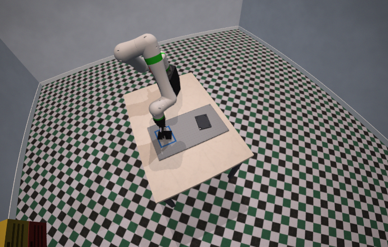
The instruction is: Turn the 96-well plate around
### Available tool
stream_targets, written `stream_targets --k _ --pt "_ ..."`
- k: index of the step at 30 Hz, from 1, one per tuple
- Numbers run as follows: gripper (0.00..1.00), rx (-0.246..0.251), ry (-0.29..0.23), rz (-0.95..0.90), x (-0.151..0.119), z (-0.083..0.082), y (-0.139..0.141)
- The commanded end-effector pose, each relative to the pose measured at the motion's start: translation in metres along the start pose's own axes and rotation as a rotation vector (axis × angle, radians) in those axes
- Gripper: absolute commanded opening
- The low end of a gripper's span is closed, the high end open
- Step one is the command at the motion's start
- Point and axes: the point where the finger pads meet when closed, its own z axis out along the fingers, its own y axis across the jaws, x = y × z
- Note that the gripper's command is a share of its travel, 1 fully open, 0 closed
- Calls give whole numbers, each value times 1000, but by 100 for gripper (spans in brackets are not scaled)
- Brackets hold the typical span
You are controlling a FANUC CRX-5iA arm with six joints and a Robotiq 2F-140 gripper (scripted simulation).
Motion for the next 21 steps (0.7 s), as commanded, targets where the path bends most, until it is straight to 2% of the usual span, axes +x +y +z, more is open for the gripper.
stream_targets --k 1,21 --pt "0 -1 0 0 0 3 0" --pt "0 -1 0 0 0 15 0"
